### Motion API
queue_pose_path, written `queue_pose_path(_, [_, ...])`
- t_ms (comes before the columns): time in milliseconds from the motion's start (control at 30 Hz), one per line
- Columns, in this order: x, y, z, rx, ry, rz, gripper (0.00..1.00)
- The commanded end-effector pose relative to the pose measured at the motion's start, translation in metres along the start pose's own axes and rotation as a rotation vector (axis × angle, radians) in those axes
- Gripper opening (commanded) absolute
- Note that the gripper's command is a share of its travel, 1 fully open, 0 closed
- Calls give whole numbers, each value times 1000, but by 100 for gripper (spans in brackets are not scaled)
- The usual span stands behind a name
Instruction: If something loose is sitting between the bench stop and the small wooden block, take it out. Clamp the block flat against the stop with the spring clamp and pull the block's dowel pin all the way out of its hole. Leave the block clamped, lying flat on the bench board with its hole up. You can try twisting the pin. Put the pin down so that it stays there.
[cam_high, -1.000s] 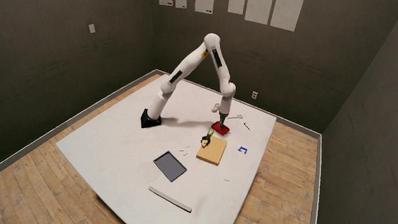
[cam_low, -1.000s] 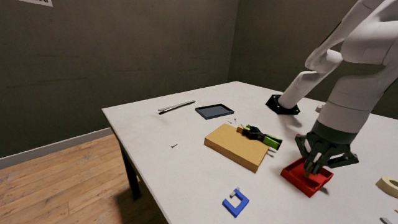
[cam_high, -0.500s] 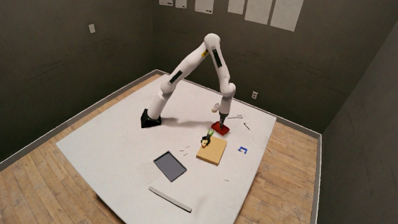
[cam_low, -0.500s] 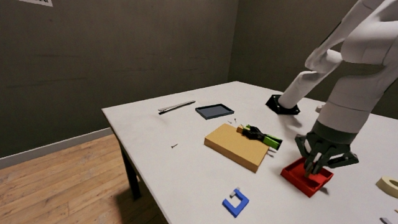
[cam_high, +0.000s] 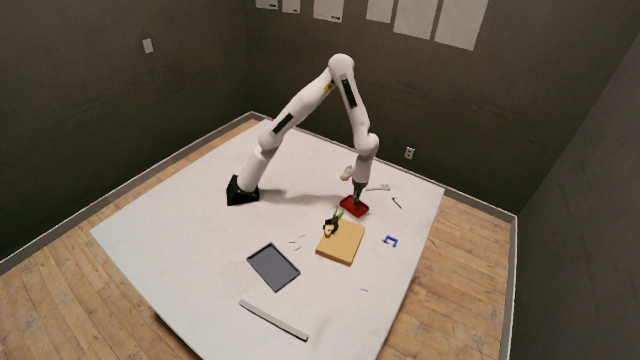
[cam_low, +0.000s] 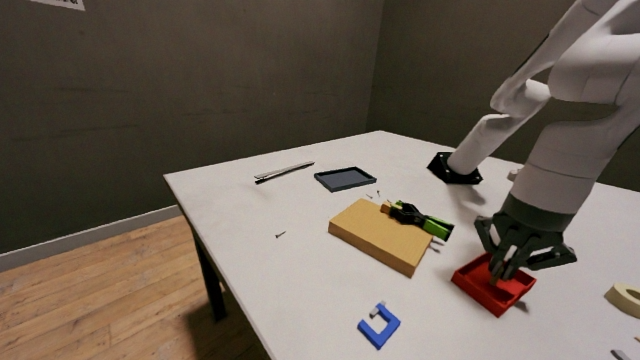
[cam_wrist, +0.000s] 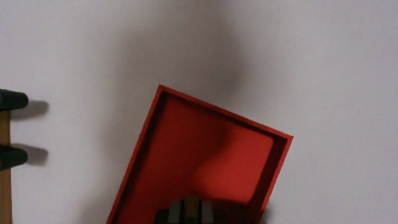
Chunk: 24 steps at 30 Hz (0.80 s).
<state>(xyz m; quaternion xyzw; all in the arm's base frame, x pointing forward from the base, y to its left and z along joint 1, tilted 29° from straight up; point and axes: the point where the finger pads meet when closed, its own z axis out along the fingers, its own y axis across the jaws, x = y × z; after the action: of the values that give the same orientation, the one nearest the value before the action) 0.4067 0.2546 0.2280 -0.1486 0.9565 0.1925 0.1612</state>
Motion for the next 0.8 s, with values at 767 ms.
queue_pose_path(767, [1, -1, 2, 0, -1, 0, 34])
